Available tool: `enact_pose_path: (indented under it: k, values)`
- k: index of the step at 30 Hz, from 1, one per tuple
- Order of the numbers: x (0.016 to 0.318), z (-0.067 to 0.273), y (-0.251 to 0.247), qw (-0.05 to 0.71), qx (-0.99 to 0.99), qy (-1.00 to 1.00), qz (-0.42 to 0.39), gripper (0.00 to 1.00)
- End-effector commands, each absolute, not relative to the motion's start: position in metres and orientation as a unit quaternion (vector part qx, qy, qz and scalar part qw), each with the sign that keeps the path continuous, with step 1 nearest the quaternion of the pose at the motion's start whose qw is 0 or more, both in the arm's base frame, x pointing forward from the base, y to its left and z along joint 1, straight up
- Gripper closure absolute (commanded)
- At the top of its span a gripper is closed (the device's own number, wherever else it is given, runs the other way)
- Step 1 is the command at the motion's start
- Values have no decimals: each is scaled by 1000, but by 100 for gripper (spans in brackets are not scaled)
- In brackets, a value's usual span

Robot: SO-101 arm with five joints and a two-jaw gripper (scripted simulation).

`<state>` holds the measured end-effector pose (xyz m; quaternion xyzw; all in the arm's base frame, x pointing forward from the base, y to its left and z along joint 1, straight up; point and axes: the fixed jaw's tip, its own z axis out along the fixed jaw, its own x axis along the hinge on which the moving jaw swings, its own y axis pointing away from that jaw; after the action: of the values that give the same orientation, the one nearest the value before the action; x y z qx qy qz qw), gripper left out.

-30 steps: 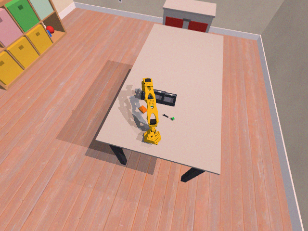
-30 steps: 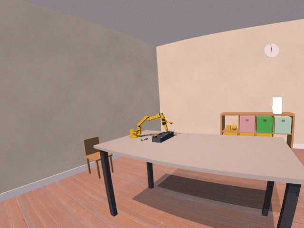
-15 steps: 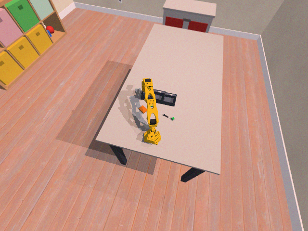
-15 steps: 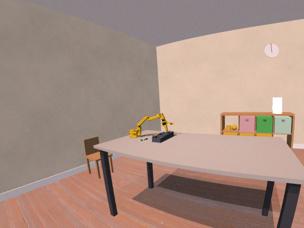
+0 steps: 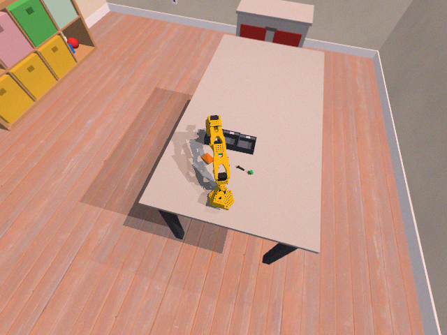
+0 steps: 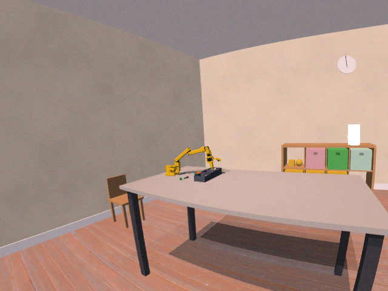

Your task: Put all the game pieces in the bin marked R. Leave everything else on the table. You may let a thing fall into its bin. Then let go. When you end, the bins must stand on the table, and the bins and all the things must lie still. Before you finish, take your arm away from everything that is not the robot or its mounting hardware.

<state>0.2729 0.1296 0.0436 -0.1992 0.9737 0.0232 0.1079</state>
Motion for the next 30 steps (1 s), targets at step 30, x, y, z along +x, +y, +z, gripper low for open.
enact_pose_path:
  k: [30]
  values:
    - [280, 53, 136, 149, -199, 968, 34, 100]
